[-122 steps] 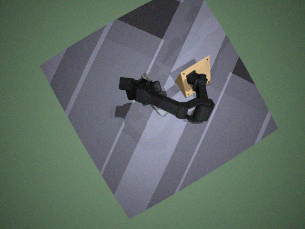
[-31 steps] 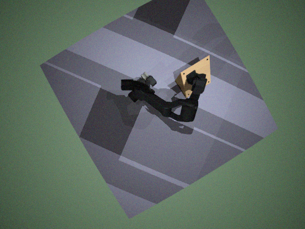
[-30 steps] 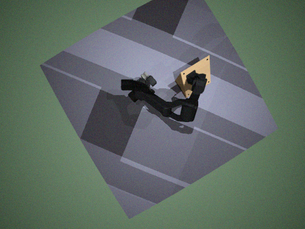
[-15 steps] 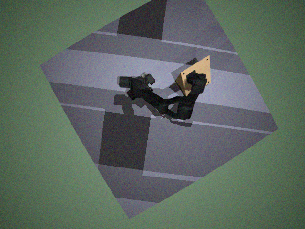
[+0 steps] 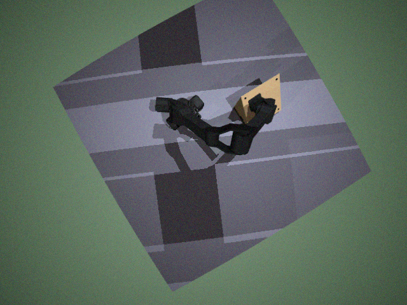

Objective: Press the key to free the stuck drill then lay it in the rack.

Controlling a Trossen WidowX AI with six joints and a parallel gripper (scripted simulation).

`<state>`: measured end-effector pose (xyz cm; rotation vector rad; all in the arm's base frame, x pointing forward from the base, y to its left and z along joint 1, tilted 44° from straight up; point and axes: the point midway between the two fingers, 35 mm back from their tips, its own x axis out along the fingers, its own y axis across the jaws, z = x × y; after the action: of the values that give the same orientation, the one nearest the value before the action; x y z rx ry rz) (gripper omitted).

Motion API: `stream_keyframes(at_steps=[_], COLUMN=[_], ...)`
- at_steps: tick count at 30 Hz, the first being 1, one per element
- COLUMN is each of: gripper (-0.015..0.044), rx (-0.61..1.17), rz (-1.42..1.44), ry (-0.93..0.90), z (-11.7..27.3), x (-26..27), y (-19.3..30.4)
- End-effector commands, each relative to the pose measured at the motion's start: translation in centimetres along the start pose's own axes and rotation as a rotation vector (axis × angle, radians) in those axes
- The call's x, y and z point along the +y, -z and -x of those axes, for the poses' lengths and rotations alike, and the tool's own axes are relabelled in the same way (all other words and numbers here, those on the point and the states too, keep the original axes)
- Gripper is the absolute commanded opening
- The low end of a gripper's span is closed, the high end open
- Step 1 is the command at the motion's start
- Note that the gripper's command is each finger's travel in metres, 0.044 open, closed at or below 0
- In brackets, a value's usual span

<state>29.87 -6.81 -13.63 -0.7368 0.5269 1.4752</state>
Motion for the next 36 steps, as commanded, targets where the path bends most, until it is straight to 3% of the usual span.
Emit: stream_keyframes(at_steps=[1, 4, 21, 36], gripper=[0.0000, 0.0000, 0.0440, 0.0440], rx=[0.006, 0.006, 0.006, 0.005], rz=[0.005, 0.005, 0.005, 0.005], ry=[0.003, 0.003, 0.003, 0.003], z=[0.1, 0.1, 0.0, 0.1], x=[-0.3, -0.3, -0.2, -0.5], y=[0.8, 1.3, 0.3, -0.1])
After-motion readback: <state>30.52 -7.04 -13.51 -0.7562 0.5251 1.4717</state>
